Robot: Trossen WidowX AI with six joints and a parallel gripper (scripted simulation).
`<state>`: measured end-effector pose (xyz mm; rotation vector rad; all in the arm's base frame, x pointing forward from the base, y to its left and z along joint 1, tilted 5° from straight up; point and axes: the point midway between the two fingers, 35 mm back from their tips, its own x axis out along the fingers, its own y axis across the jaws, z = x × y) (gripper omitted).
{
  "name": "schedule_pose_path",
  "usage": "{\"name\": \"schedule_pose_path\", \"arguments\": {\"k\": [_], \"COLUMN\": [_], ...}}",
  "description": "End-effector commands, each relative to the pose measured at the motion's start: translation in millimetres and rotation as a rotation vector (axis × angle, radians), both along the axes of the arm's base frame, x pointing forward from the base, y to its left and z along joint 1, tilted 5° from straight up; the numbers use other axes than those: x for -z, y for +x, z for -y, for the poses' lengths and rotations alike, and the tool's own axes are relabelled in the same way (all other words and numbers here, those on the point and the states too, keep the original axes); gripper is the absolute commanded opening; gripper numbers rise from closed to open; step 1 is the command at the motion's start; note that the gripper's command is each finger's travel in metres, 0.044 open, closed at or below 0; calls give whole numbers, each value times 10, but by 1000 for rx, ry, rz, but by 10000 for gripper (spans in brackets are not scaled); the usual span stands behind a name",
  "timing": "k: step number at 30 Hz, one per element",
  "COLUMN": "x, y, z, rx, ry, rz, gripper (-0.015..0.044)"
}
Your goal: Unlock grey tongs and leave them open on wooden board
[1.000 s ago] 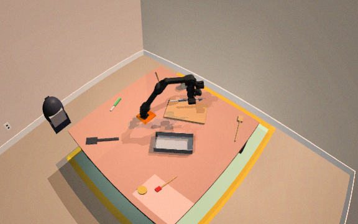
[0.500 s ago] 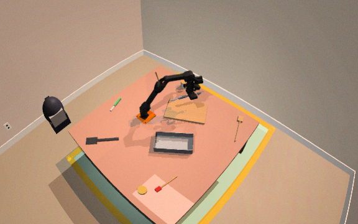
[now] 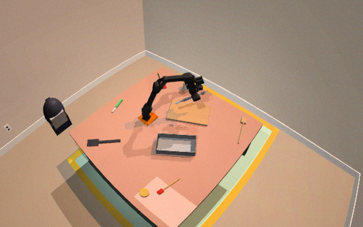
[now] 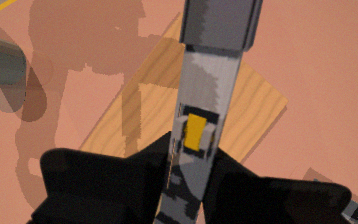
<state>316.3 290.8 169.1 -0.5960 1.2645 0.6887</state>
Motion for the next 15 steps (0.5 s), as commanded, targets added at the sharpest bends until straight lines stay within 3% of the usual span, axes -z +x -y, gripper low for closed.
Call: {"name": "schedule_pose_path", "arguments": {"k": [1, 15], "x": [-47, -133], "y": [11, 45], "z": [-15, -38], "rx": [-3, -1], "ry": [50, 209], "rz": [35, 166], "gripper": [-150, -150]}}
